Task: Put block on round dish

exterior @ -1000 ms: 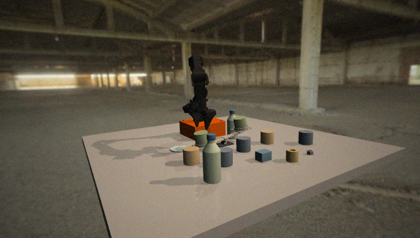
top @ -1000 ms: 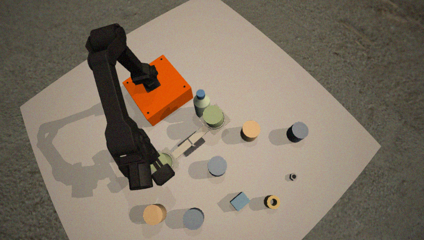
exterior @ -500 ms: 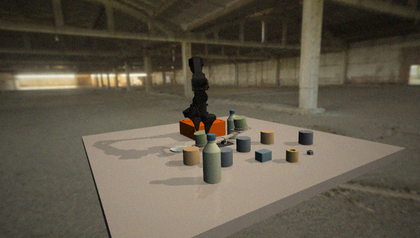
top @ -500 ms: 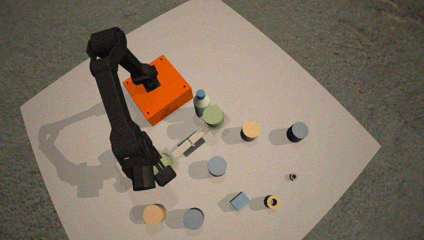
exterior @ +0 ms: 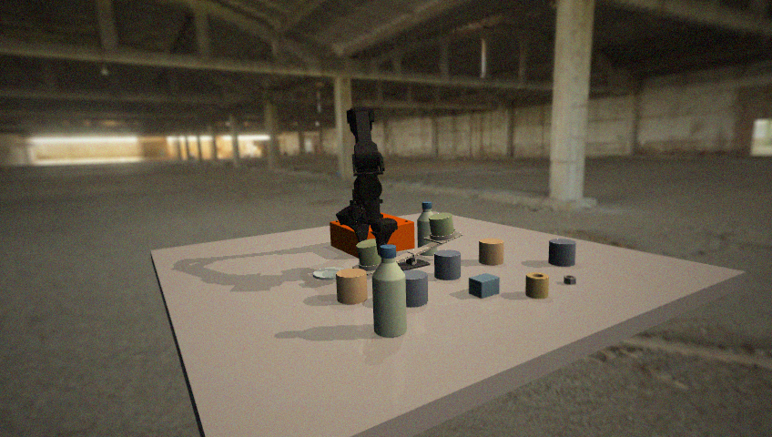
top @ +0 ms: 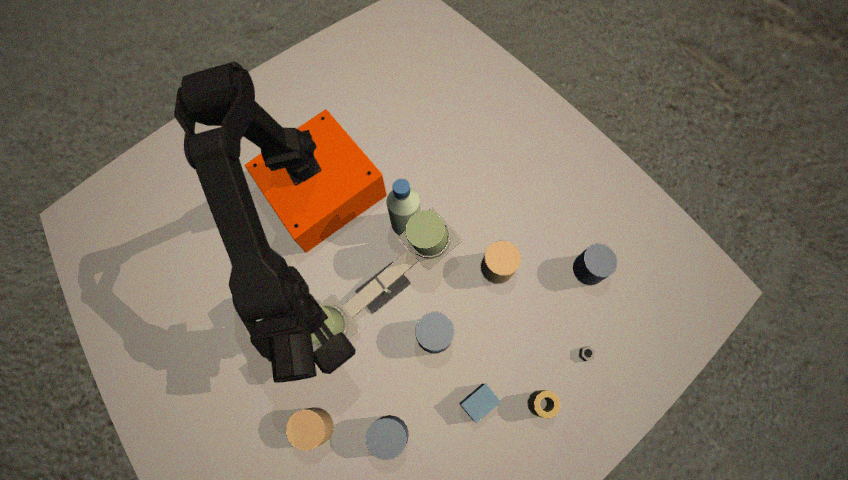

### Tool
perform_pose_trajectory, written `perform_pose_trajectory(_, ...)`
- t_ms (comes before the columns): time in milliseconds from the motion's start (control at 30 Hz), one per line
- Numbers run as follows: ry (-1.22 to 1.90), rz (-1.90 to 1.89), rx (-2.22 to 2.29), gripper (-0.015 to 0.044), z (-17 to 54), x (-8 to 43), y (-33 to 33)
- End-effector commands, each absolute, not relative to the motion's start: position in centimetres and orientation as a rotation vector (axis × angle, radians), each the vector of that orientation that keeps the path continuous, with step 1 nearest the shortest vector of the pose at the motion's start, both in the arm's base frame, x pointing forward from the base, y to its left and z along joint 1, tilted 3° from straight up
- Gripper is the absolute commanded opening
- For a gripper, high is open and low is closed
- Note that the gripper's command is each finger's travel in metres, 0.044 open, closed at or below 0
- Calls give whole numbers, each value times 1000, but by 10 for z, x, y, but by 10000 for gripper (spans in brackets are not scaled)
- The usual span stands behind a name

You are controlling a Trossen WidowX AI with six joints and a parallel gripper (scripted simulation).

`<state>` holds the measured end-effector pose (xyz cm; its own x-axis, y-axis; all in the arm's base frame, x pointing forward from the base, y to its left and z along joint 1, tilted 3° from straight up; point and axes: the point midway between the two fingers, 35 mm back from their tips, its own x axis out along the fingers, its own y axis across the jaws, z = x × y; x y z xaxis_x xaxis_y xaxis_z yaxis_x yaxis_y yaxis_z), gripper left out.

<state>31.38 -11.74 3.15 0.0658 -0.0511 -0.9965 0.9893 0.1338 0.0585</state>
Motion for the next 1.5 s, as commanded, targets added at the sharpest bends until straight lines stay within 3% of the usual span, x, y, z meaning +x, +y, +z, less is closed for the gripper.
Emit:
perform_pose_trajectory(0,1190,-1101,1096,440,23,312,-118)
perform_pose_trajectory(300,1190,-1101,1096,440,11,311,-118)
perform_pose_trajectory(367,1190,-1101,1096,388,11,311,-118)
perform_pose_trajectory(733,1190,-1101,1096,314,11,311,-118)
perform_pose_trajectory(1133,1190,-1101,1096,0,22,313,-118)
perform_pose_trajectory(1467,1189,-1101,1096,0,34,315,-118)
